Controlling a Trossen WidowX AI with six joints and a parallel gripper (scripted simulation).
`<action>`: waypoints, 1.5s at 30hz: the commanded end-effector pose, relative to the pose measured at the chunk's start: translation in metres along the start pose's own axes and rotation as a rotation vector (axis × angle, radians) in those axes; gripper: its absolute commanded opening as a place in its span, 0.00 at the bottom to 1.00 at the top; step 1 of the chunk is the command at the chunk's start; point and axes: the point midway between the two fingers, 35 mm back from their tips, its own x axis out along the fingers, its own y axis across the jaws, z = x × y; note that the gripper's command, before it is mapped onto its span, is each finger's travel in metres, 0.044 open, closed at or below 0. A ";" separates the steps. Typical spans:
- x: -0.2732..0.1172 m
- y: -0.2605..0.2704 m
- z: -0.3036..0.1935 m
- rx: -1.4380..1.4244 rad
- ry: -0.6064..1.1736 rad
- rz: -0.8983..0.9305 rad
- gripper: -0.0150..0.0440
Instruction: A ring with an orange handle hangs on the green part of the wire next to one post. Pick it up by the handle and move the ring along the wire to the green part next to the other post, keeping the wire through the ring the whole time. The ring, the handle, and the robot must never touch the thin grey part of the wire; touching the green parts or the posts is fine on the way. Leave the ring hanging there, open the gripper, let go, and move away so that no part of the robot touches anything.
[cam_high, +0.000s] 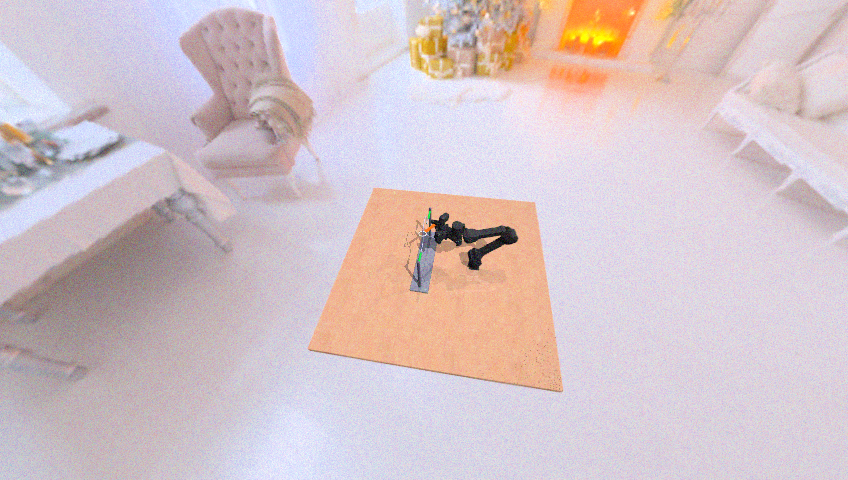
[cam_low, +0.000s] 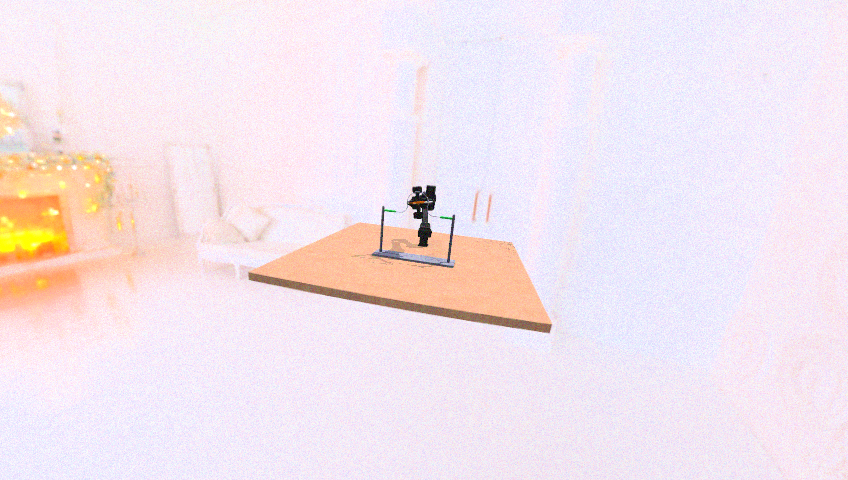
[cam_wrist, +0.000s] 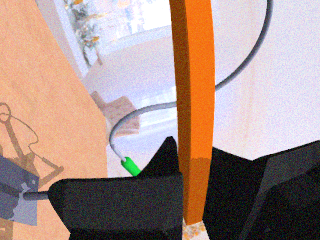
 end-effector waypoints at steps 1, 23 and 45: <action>-0.001 -0.005 -0.002 -0.043 -0.004 -0.037 0.00; 0.000 -0.003 -0.004 -0.203 -0.024 -0.140 0.00; -0.002 0.053 -0.010 0.073 0.009 0.037 0.00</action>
